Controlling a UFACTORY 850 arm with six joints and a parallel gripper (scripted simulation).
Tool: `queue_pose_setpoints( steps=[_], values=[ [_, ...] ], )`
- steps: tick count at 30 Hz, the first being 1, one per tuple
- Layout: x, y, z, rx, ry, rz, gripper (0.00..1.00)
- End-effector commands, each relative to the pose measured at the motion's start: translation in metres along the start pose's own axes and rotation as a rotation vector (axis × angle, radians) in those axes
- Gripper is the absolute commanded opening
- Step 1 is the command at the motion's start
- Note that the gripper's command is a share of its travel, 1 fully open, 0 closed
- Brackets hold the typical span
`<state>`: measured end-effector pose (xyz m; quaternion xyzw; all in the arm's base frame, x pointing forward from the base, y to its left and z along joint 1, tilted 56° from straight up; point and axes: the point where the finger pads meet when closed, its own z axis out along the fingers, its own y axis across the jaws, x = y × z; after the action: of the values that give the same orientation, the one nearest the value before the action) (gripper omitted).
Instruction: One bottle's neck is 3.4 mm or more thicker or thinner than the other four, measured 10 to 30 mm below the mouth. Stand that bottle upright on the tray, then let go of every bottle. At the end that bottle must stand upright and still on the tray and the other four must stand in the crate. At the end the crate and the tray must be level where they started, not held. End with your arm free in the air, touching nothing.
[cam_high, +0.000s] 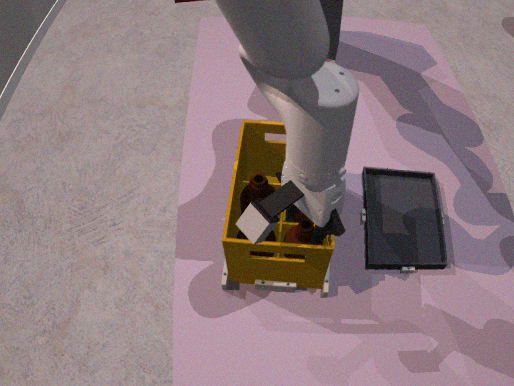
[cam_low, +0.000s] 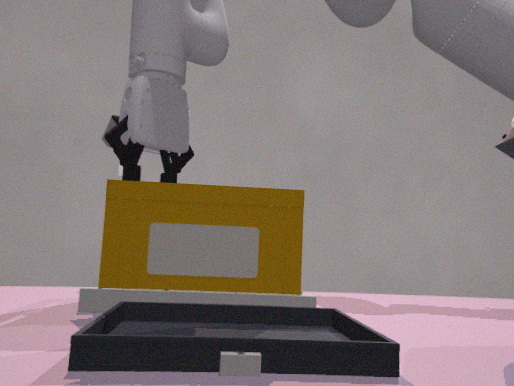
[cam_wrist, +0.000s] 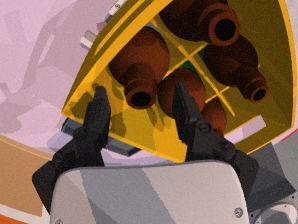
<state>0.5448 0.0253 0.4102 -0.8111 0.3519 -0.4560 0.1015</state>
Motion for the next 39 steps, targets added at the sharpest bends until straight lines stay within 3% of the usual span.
queue_pose_setpoints(
  steps=[1, 37, 38, 39],
  values=[
    [0.000, 0.000, 0.005, 0.002, 0.001, 0.000, 0.65],
    [0.000, 0.000, 0.018, 0.002, 0.001, 0.000, 0.65],
    [0.000, 0.000, 0.018, 0.002, 0.001, 0.000, 0.00],
    [0.000, 0.000, 0.018, 0.002, 0.001, 0.000, 0.00]
  ],
)
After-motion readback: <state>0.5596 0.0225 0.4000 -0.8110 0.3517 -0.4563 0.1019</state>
